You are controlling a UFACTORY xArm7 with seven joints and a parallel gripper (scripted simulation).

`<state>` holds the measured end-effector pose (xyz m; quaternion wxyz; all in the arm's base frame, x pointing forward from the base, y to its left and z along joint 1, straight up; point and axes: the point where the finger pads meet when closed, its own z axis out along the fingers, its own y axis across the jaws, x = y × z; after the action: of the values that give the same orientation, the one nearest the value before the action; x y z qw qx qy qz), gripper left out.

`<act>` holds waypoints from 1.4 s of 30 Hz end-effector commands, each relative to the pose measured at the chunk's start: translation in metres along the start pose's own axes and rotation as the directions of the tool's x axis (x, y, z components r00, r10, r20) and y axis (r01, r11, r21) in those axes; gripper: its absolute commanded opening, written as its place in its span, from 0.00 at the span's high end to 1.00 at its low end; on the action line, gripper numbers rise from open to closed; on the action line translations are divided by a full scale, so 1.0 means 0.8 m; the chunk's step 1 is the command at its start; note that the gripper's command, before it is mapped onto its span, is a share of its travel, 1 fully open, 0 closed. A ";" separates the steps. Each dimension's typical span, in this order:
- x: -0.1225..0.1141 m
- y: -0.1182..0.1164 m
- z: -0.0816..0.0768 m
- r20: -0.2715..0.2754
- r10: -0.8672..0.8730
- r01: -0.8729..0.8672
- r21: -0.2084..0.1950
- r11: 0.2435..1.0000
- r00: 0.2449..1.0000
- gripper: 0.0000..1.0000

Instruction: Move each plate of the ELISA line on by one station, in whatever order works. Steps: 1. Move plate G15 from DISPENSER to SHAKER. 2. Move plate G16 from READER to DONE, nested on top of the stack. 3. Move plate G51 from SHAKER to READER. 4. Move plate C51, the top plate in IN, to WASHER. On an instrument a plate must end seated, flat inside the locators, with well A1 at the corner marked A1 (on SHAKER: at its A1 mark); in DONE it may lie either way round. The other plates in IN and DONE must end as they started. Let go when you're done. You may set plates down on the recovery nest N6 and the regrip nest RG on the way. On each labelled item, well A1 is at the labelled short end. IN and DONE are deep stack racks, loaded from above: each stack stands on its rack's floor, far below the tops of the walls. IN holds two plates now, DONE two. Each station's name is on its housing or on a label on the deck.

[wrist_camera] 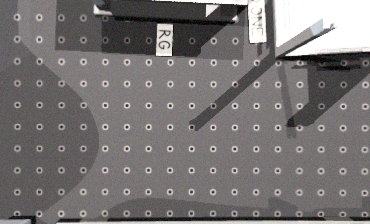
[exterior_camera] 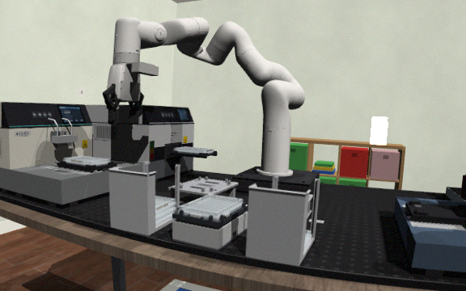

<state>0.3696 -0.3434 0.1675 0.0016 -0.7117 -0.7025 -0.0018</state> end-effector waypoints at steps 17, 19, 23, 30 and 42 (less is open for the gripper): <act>0.067 -0.001 -0.003 0.004 0.001 -0.001 -0.006 1.000 1.000 0.00; 0.075 -0.001 -0.003 0.004 0.001 -0.001 -0.006 1.000 1.000 0.00; 0.092 -0.002 -0.003 0.004 0.001 -0.001 -0.006 1.000 1.000 0.00; 0.114 -0.003 -0.003 0.003 0.001 -0.001 -0.006 1.000 1.000 0.00; 0.156 -0.004 -0.002 0.003 0.001 -0.001 -0.006 1.000 1.000 0.00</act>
<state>0.3673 -0.2322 0.1681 0.0008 -0.7121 -0.7021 -0.0020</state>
